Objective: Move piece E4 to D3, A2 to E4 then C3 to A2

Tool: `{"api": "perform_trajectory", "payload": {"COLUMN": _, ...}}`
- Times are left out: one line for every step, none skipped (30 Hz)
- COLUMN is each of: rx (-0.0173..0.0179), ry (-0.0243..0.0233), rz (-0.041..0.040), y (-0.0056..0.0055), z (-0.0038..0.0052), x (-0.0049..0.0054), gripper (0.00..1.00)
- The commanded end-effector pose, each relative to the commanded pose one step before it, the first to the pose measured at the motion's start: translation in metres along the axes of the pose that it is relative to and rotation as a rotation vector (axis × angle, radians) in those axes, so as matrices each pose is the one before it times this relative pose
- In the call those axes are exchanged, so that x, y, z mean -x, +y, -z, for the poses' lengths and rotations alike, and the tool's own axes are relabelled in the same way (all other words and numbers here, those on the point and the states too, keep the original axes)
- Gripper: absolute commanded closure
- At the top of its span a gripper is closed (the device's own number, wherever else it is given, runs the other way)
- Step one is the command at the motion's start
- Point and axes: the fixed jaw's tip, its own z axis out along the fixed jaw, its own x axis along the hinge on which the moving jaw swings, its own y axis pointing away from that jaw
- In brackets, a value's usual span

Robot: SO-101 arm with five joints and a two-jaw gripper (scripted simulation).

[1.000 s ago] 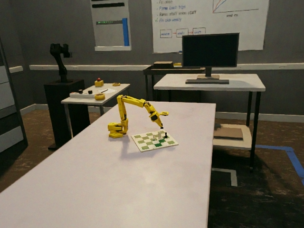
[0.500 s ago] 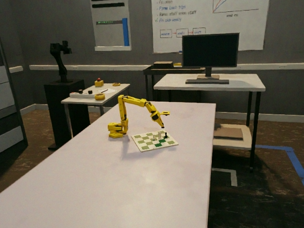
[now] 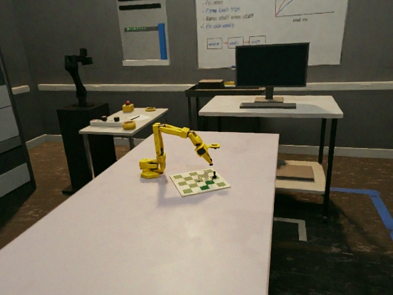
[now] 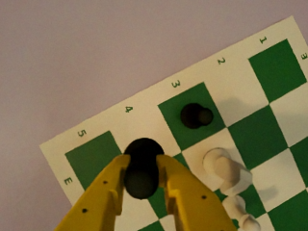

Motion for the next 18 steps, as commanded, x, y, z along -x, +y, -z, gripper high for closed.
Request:
{"api": "perform_trajectory", "payload": {"rx": 0.00674, "ry": 0.00228, "rz": 0.00939, "y": 0.00307, "z": -0.001377, "x": 0.00049, "gripper": 1.00}}
{"api": "perform_trajectory", "payload": {"rx": 0.00000, "ry": 0.00000, "rz": 0.00000, "y": 0.00000, "z": -0.000388, "x": -0.00021, "gripper": 1.00}}
{"api": "perform_trajectory", "payload": {"rx": 0.00000, "ry": 0.00001, "rz": 0.00000, "y": 0.00000, "z": -0.000453, "x": -0.00025, "gripper": 1.00}}
{"api": "perform_trajectory", "payload": {"rx": 0.00000, "ry": 0.00000, "rz": 0.00000, "y": 0.00000, "z": -0.000516, "x": -0.00029, "gripper": 1.00}}
{"api": "perform_trajectory", "payload": {"rx": 0.00000, "ry": 0.00001, "rz": 0.00000, "y": 0.00000, "z": -0.000580, "x": -0.00033, "gripper": 1.00}}
{"api": "perform_trajectory", "payload": {"rx": 0.00000, "ry": 0.00000, "rz": 0.00000, "y": 0.00000, "z": 0.000000, "x": 0.00000, "gripper": 1.00}}
{"api": "perform_trajectory", "payload": {"rx": 0.00000, "ry": 0.00000, "rz": 0.00000, "y": 0.00000, "z": 0.000000, "x": 0.00000, "gripper": 1.00}}
{"api": "perform_trajectory", "payload": {"rx": 0.00000, "ry": 0.00000, "rz": 0.00000, "y": 0.00000, "z": -0.000641, "x": -0.00037, "gripper": 1.00}}
{"api": "perform_trajectory", "payload": {"rx": 0.00000, "ry": 0.00002, "rz": 0.00000, "y": 0.00000, "z": -0.000702, "x": -0.00041, "gripper": 1.00}}
{"api": "perform_trajectory", "payload": {"rx": 0.00000, "ry": 0.00001, "rz": 0.00000, "y": 0.00001, "z": -0.000758, "x": -0.00045, "gripper": 1.00}}
{"api": "perform_trajectory", "payload": {"rx": 0.00000, "ry": 0.00002, "rz": 0.00000, "y": 0.00000, "z": -0.000812, "x": -0.00049, "gripper": 1.00}}
{"api": "perform_trajectory", "payload": {"rx": 0.00000, "ry": 0.00001, "rz": 0.00000, "y": 0.00001, "z": -0.000859, "x": -0.00052, "gripper": 1.00}}
{"api": "perform_trajectory", "payload": {"rx": 0.00000, "ry": 0.00002, "rz": 0.00000, "y": 0.00001, "z": -0.000905, "x": -0.00056, "gripper": 1.00}}
{"api": "perform_trajectory", "payload": {"rx": 0.00000, "ry": 0.00001, "rz": 0.00000, "y": 0.00001, "z": -0.000971, "x": -0.00056, "gripper": 1.00}}
{"api": "perform_trajectory", "payload": {"rx": 0.00000, "ry": 0.00002, "rz": 0.00000, "y": 0.00001, "z": -0.001027, "x": -0.00057, "gripper": 1.00}}
{"api": "perform_trajectory", "payload": {"rx": 0.00000, "ry": 0.00001, "rz": 0.00000, "y": 0.00001, "z": -0.001056, "x": -0.00060, "gripper": 1.00}}
{"api": "perform_trajectory", "payload": {"rx": 0.00000, "ry": 0.00002, "rz": 0.00000, "y": 0.00001, "z": -0.001081, "x": -0.00062, "gripper": 1.00}}
{"api": "perform_trajectory", "payload": {"rx": 0.00000, "ry": 0.00001, "rz": 0.00000, "y": 0.00001, "z": -0.001097, "x": -0.00064, "gripper": 1.00}}
